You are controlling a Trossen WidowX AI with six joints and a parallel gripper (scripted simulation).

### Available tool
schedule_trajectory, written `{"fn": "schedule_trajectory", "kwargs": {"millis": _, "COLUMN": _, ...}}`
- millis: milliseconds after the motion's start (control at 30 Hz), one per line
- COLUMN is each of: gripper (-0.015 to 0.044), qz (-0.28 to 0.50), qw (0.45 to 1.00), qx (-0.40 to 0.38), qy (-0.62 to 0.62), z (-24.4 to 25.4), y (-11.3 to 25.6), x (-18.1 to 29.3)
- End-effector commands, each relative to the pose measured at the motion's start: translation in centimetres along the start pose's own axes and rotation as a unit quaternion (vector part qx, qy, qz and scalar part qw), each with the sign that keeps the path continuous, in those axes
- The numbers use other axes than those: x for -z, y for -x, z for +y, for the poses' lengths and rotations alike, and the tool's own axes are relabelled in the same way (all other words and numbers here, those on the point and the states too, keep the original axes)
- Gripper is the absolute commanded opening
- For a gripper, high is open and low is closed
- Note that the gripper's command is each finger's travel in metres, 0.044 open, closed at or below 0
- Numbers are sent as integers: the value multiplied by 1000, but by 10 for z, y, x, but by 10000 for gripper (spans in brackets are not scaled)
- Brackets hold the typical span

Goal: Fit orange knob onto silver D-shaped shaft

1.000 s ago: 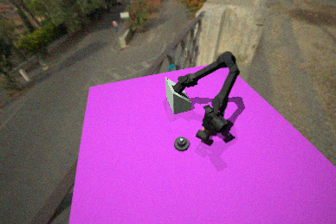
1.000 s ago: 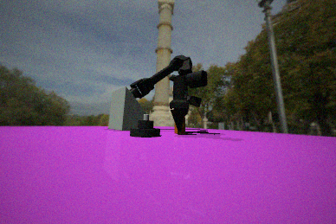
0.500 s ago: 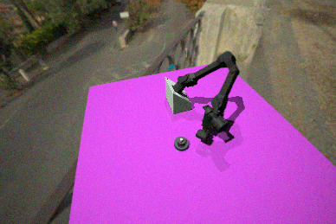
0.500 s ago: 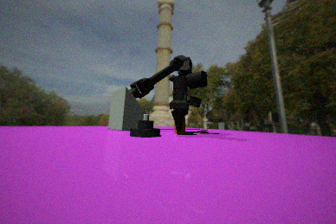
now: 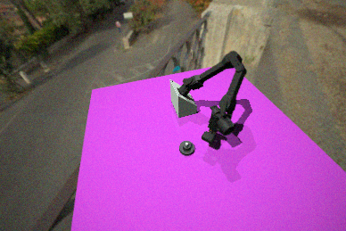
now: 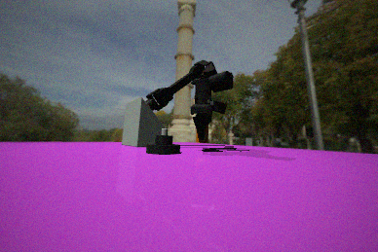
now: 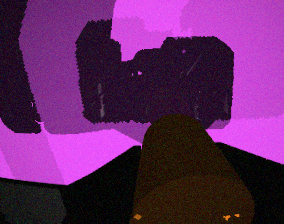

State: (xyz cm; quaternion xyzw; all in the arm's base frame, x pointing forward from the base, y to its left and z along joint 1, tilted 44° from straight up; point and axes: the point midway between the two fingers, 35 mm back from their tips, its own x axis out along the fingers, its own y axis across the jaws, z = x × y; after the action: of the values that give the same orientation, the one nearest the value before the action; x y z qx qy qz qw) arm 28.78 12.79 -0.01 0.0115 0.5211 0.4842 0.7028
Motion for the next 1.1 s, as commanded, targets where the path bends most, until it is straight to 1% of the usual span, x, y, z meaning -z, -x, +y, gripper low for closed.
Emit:
{"fn": "schedule_trajectory", "kwargs": {"millis": 0, "gripper": 0, "qz": -3, "qw": 1000, "qx": 6, "qy": 3, "z": -4, "y": 14, "x": -3}}
{"fn": "schedule_trajectory", "kwargs": {"millis": 1067, "gripper": 0, "qz": -4, "qw": 1000, "qx": 3, "qy": 3, "z": -7, "y": 114, "x": 1}}
